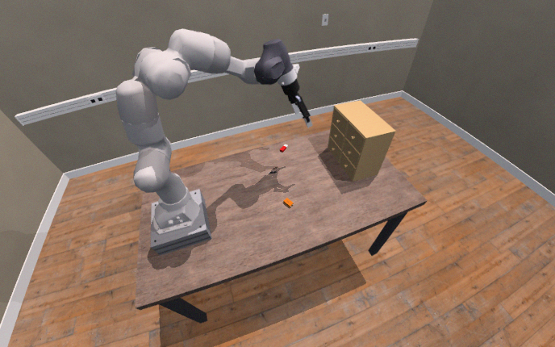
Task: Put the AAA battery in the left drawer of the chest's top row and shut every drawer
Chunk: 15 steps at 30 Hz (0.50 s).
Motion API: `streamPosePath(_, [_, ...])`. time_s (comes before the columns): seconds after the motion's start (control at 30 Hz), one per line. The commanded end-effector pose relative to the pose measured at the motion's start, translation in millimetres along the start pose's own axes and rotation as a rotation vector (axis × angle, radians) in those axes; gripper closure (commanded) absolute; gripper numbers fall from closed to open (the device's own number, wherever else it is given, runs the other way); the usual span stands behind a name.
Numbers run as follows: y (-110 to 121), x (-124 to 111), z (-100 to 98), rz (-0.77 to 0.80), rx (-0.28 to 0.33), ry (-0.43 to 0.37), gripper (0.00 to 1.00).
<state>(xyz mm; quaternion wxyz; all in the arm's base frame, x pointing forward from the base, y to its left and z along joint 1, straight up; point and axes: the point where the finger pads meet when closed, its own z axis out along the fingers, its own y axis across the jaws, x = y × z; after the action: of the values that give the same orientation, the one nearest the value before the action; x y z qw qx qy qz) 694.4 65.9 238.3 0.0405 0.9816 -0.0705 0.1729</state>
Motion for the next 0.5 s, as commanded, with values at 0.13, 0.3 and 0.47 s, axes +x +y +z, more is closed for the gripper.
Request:
streamPosePath(0.13, [-8.7,41.0,18.1,0.065,0.024,0.337,0.00])
streamPosePath(0.3, [-8.7,43.9,23.9,0.066,0.022,0.392,0.00])
streamPosePath(0.47, [-8.8,47.8,32.9,0.067,0.020,0.476,0.00])
